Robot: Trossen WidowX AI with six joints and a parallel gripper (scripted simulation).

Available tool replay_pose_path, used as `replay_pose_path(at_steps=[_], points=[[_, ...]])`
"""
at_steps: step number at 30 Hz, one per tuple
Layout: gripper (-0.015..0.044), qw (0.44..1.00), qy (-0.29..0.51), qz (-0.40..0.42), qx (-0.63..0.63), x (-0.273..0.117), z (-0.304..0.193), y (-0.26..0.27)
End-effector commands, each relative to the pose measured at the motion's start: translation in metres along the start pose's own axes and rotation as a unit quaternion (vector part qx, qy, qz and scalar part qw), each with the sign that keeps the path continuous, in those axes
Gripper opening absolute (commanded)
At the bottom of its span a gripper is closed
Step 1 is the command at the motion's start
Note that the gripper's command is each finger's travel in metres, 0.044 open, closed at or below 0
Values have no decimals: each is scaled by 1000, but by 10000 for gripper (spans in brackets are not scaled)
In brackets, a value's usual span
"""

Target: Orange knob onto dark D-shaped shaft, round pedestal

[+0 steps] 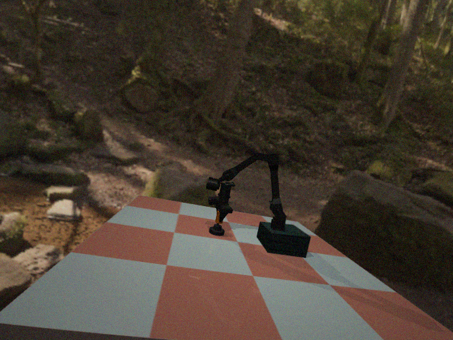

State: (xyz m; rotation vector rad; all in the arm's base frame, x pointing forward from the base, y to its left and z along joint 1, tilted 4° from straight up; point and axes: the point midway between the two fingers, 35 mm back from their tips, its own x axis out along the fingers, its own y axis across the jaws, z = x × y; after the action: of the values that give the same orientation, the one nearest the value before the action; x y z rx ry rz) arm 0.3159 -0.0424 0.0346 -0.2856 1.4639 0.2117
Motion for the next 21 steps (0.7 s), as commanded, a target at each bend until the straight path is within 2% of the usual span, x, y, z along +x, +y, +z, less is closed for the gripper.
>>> replay_pose_path(at_steps=[1, 21], points=[[0, 1000, -2, 1, -2, 1, 1, 0], [0, 1000, -2, 1, -29, -4, 1, 0]])
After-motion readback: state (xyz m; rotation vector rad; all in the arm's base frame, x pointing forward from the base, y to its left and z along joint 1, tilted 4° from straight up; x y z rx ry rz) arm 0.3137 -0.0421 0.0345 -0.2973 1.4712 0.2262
